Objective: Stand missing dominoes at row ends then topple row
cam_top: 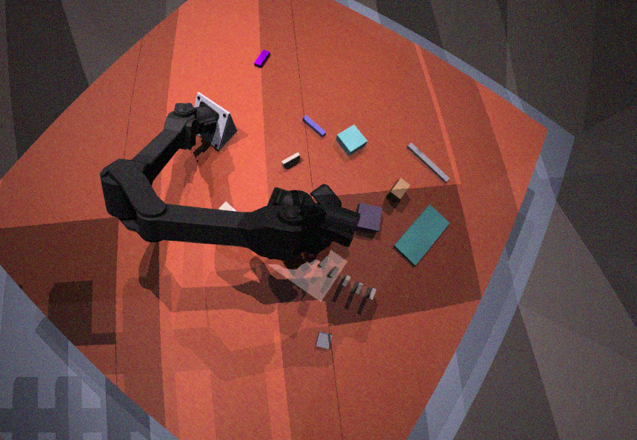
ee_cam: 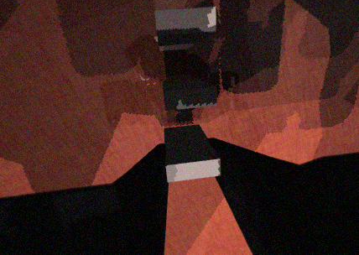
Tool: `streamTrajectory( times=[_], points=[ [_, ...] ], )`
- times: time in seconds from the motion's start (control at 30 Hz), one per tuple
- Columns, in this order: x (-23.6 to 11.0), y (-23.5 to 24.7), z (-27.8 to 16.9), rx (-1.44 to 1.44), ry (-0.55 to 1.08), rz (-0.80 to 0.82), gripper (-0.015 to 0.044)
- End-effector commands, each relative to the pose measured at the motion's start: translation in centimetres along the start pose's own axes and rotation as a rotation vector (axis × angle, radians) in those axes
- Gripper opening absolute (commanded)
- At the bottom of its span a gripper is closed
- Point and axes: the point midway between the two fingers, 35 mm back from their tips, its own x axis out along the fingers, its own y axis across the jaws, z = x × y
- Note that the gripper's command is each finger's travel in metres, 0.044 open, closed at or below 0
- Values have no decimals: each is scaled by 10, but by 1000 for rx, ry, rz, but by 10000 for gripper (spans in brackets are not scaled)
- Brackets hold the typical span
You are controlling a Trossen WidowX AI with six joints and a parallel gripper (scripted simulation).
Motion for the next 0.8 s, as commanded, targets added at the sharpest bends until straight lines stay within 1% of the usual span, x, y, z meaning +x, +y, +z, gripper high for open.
streamTrajectory(
  times=[0.0, 0.33, 0.73, 0.77],
  points=[
    [8, -2, -1, -2, -6, -6, 107],
    [8, -2, -1, -2, -6, -6, 107],
    [8, -2, -1, -2, -6, -6, 422],
    [8, -2, -1, -2, -6, -6, 440]
  ],
)
